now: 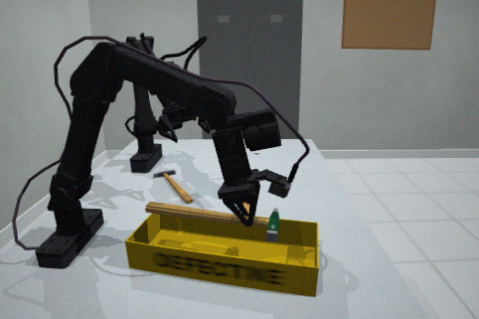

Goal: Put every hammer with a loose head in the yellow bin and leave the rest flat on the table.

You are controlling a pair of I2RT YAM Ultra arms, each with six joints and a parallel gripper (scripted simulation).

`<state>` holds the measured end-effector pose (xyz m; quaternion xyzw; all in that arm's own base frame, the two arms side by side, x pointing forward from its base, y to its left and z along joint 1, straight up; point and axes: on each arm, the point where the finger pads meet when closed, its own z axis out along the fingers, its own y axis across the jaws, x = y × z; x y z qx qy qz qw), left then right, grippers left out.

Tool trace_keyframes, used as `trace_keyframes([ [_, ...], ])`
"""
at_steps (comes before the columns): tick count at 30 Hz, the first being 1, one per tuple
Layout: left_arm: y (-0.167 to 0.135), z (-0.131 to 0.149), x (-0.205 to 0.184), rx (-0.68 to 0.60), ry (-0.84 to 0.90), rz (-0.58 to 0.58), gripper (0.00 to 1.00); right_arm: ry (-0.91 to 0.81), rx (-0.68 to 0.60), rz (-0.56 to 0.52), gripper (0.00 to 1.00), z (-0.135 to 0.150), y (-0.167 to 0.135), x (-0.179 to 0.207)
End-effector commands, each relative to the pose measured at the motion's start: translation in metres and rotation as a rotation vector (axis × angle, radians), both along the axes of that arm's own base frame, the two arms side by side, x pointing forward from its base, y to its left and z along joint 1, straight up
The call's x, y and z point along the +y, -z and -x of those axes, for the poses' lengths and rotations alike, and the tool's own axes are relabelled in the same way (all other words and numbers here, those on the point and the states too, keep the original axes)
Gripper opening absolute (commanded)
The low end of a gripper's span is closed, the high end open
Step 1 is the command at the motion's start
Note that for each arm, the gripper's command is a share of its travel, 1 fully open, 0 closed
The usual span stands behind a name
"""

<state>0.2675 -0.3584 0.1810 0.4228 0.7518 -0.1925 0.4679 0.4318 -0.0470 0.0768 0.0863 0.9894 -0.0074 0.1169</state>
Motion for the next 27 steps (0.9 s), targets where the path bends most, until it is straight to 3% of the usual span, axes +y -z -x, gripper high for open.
trace_keyframes([
  [1, -0.021, -0.001, -0.003, -0.037, 0.000, 0.047, 1.00, 0.000, -0.089, 0.019, 0.13, -0.019, -0.005, -0.001],
  [7, -0.021, -0.001, -0.003, -0.037, 0.000, 0.047, 1.00, -0.001, -0.089, 0.019, 0.13, -0.017, 0.022, 0.000],
  [12, -0.021, -0.001, -0.003, -0.037, 0.000, 0.047, 1.00, -0.002, -0.111, 0.021, 0.13, -0.021, 0.020, 0.000],
  [15, -0.021, -0.001, -0.003, -0.037, 0.000, 0.047, 1.00, -0.002, -0.066, 0.018, 0.13, -0.008, 0.037, 0.001],
  [27, -0.021, -0.001, -0.003, -0.037, 0.000, 0.047, 1.00, -0.002, -0.087, 0.020, 0.13, -0.011, 0.053, 0.001],
])
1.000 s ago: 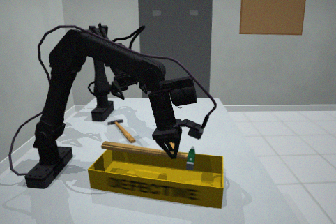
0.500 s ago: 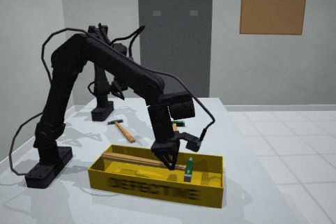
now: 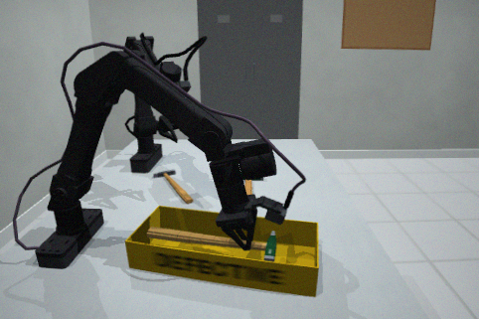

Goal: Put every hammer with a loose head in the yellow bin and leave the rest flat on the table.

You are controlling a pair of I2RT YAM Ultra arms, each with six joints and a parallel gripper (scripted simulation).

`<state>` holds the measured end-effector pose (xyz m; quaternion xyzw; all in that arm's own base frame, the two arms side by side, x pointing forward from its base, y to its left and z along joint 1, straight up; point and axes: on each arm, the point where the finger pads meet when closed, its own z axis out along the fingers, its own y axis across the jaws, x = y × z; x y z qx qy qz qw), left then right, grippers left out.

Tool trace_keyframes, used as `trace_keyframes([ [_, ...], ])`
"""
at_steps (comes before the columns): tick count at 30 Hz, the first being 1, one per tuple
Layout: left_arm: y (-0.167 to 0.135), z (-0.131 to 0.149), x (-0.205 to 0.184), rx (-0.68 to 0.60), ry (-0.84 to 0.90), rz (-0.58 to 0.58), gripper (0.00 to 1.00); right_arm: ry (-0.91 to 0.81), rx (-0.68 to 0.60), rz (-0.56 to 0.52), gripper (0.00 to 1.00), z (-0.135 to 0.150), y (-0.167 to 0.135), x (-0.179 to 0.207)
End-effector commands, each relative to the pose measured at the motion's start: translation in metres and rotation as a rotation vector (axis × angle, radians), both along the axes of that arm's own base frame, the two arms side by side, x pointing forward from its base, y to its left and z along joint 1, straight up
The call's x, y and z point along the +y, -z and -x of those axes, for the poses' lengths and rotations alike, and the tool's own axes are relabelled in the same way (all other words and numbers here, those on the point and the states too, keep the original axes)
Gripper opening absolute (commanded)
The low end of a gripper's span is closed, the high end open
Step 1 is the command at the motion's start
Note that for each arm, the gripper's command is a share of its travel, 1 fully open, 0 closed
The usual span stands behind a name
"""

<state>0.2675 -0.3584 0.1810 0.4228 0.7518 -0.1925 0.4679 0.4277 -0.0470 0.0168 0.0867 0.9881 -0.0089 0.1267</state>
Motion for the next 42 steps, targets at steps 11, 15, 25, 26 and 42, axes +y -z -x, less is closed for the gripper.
trace_keyframes([
  [11, -0.021, -0.001, -0.003, -0.037, 0.000, 0.047, 1.00, -0.004, -0.071, 0.016, 0.13, -0.016, -0.004, 0.001],
  [15, -0.021, -0.001, -0.003, -0.037, 0.000, 0.047, 1.00, -0.002, -0.072, 0.010, 0.13, -0.016, -0.004, 0.000],
  [25, -0.021, -0.001, -0.003, -0.037, 0.000, 0.047, 1.00, -0.007, -0.058, 0.006, 0.13, -0.011, 0.013, 0.004],
  [26, -0.021, -0.001, -0.003, -0.037, 0.000, 0.047, 1.00, -0.008, -0.042, 0.005, 0.13, -0.007, 0.017, 0.005],
  [42, -0.021, -0.001, -0.003, -0.037, 0.000, 0.047, 1.00, -0.007, -0.064, 0.008, 0.13, -0.009, 0.018, 0.004],
])
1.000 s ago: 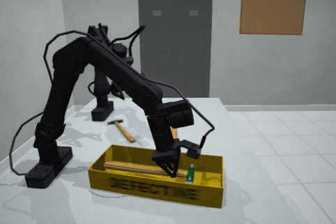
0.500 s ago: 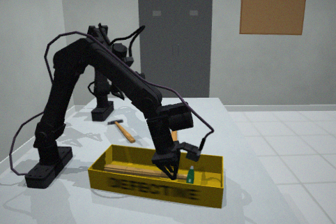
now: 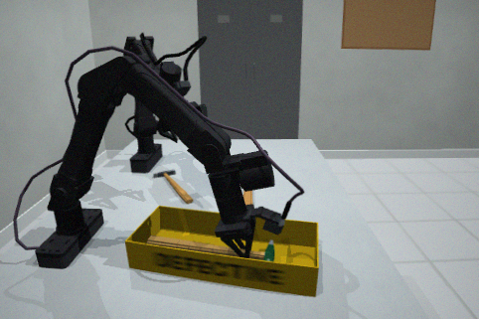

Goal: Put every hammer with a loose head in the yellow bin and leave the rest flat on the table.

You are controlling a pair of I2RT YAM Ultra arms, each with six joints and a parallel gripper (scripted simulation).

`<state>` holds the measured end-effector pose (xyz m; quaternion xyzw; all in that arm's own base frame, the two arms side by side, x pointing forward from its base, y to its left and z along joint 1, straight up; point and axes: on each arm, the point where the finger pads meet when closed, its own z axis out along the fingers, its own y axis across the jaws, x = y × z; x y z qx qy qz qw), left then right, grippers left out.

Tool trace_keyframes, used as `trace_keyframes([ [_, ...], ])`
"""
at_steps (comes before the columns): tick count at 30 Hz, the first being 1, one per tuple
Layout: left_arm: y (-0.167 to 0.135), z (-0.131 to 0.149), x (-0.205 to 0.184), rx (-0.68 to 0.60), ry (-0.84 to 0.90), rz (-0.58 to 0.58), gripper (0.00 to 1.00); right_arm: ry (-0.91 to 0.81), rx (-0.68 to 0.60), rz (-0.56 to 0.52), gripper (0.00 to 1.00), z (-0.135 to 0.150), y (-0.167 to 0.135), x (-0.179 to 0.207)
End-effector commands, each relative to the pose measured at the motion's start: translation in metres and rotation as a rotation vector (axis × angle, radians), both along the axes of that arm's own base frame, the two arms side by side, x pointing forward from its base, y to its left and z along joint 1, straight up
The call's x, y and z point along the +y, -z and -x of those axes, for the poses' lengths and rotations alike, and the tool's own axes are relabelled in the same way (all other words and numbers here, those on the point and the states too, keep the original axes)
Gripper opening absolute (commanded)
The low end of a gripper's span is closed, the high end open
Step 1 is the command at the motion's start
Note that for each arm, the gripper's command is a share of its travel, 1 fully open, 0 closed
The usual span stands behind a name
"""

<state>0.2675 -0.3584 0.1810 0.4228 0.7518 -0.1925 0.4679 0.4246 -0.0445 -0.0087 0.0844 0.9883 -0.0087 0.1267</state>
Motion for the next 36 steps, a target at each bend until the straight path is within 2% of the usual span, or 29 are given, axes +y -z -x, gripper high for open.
trace_keyframes([
  [1, -0.021, -0.001, -0.003, -0.037, 0.000, 0.047, 1.00, -0.002, -0.064, 0.007, 0.13, -0.012, -0.006, 0.001],
  [23, -0.021, -0.001, -0.003, -0.037, 0.000, 0.047, 1.00, -0.002, -0.073, 0.009, 0.13, -0.004, 0.002, 0.001],
  [25, -0.021, -0.001, -0.003, -0.037, 0.000, 0.047, 1.00, -0.002, -0.069, 0.008, 0.36, -0.003, 0.004, 0.001],
  [27, -0.021, -0.001, -0.003, -0.037, 0.000, 0.047, 1.00, -0.002, -0.069, 0.008, 0.36, -0.003, 0.004, 0.001],
  [28, -0.021, -0.001, -0.003, -0.037, 0.000, 0.047, 1.00, -0.002, -0.069, 0.008, 0.40, -0.003, 0.004, 0.001],
  [29, -0.021, -0.001, -0.003, -0.037, 0.000, 0.047, 1.00, -0.002, -0.078, 0.009, 0.52, -0.004, 0.000, 0.000],
  [36, -0.021, -0.001, -0.003, -0.037, 0.000, 0.047, 1.00, -0.004, -0.114, 0.015, 0.53, -0.015, -0.018, -0.003],
])
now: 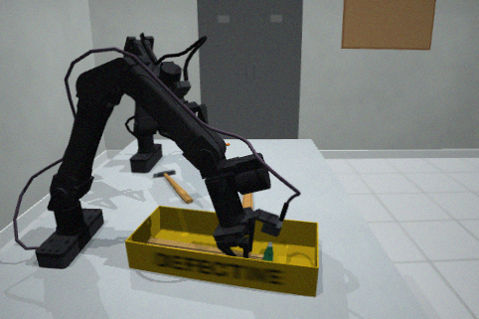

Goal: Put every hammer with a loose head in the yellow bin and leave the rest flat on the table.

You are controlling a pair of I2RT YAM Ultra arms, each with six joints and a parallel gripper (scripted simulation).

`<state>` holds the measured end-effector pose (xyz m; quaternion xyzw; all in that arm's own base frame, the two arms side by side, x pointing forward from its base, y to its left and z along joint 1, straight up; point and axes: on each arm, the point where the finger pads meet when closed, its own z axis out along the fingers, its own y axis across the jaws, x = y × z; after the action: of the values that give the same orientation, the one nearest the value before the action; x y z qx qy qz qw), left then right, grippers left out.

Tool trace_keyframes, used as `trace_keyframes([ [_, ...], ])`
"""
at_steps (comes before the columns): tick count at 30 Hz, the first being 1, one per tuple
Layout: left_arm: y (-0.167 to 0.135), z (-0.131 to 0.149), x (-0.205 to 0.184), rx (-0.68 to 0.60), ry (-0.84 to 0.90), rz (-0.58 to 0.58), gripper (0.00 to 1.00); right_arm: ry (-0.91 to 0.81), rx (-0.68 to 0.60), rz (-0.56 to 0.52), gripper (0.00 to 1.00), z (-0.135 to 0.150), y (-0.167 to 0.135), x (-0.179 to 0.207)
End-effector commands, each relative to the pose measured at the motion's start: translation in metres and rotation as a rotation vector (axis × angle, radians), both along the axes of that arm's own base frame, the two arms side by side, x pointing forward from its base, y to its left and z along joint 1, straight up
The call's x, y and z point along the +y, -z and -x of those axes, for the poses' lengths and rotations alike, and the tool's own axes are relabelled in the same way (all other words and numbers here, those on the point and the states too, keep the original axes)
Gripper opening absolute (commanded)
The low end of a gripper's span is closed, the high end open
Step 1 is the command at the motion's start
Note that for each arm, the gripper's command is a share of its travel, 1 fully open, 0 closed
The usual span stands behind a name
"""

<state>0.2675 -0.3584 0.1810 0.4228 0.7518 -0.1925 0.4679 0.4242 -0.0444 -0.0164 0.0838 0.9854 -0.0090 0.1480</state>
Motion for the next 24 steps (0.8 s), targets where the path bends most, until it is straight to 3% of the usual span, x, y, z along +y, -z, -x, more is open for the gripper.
trace_keyframes([
  [1, -0.021, -0.001, -0.003, -0.037, 0.000, 0.047, 1.00, -0.003, -0.075, 0.011, 0.53, -0.016, -0.027, -0.003],
  [13, -0.021, -0.001, -0.003, -0.037, 0.000, 0.047, 1.00, 0.000, -0.072, 0.010, 0.53, -0.008, -0.045, -0.002],
  [17, -0.021, -0.001, -0.003, -0.037, 0.000, 0.047, 1.00, -0.003, -0.071, 0.016, 0.99, -0.003, -0.058, -0.002],
  [22, -0.021, -0.001, -0.003, -0.037, 0.000, 0.047, 1.00, -0.003, -0.071, 0.014, 1.00, 0.007, -0.086, 0.001],
  [24, -0.021, -0.001, -0.003, -0.037, 0.000, 0.047, 1.00, 0.002, -0.047, 0.010, 1.00, 0.014, -0.080, 0.002],
])
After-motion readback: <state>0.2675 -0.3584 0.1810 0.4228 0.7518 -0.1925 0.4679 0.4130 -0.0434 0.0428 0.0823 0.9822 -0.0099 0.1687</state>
